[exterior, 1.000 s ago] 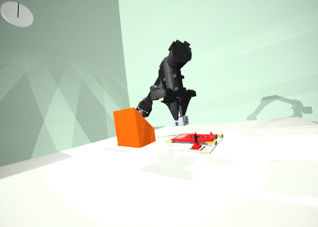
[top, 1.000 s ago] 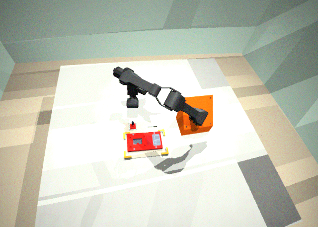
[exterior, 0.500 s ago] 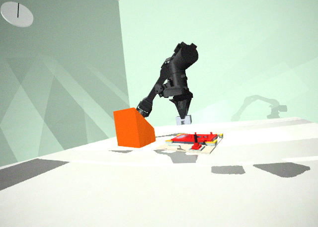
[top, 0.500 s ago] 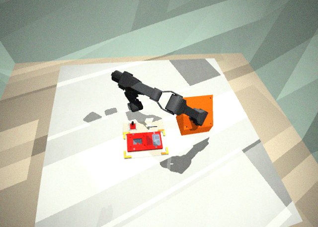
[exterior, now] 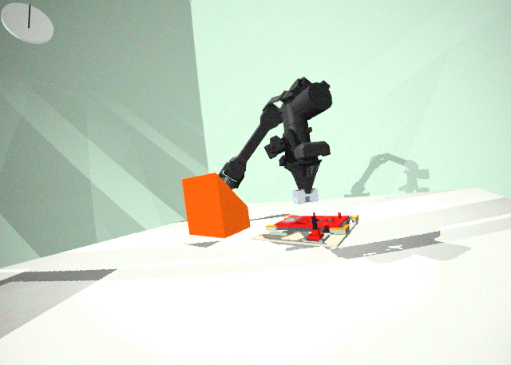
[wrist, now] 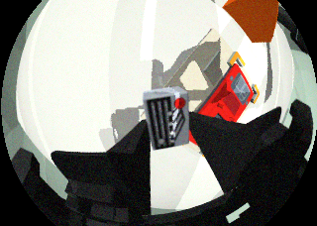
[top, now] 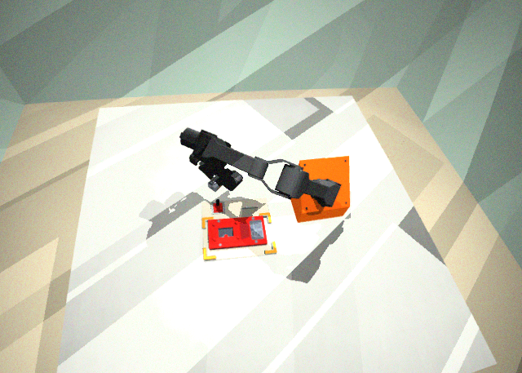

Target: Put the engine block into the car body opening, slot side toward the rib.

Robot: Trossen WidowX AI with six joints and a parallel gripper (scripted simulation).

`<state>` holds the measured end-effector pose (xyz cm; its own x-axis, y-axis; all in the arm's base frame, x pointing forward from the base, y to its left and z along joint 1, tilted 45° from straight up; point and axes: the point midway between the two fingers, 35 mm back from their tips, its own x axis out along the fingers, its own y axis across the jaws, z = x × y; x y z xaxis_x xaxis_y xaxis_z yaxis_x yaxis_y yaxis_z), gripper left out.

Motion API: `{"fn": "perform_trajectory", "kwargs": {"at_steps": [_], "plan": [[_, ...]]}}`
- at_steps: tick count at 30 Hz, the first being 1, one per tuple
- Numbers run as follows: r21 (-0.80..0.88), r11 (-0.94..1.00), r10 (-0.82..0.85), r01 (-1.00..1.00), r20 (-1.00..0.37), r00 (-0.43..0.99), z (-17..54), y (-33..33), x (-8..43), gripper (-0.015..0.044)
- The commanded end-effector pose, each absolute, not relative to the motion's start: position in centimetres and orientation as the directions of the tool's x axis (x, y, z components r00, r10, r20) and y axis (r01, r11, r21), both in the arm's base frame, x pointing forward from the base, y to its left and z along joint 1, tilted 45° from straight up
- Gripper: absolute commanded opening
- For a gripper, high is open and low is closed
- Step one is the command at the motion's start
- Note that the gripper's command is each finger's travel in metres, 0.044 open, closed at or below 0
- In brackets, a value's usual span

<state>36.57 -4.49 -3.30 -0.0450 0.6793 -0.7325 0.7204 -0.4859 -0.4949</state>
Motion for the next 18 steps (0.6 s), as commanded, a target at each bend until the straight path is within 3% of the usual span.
{"fn": "perform_trajectory", "kwargs": {"at_steps": [1, 18], "plan": [[-0.429, -0.418, 0.679, 0.801, -0.733, -0.039, -2.7, -3.7, 36.7, 0.0], [-0.065, -0.017, 0.678, 0.998, -0.734, -0.037, -1.2, -0.1, 36.6, 0.0]]}}
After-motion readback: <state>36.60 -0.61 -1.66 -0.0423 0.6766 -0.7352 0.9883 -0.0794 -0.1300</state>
